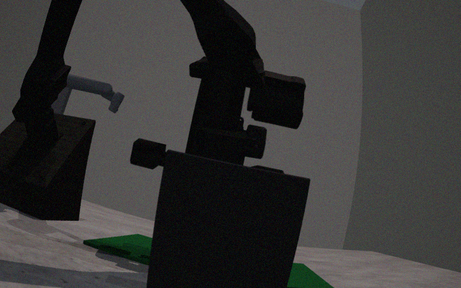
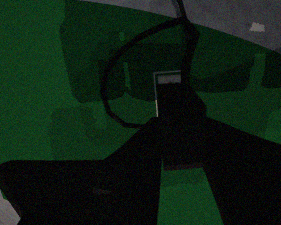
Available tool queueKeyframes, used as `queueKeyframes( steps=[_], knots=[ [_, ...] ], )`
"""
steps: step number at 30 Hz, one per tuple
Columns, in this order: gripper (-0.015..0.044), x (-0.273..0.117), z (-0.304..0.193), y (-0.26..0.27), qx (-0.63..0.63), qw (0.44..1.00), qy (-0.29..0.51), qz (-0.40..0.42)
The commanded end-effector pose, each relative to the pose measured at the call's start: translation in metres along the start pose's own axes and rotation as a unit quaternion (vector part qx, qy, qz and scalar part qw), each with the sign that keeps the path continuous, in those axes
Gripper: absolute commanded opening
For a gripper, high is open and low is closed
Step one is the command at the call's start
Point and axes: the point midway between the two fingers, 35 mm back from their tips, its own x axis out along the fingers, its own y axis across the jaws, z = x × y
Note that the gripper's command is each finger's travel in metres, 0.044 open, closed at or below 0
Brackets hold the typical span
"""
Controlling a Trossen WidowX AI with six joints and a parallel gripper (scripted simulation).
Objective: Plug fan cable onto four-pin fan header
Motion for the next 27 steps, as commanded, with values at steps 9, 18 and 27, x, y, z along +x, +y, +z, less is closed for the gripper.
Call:
queueKeyframes(
  steps=[9, 18, 27],
  knots=[
    [0.0, 0.0022, -0.0004, -0.0011, -0.004, 1.0, -0.003, 0.0],
    [0.0, 0.003, -0.0015, -0.0029, -0.006, 1.0, -0.003, 0.0],
    [0.0, 0.0039, -0.0024, -0.0046, -0.008, 1.0, -0.003, 0.0]
  ],
)
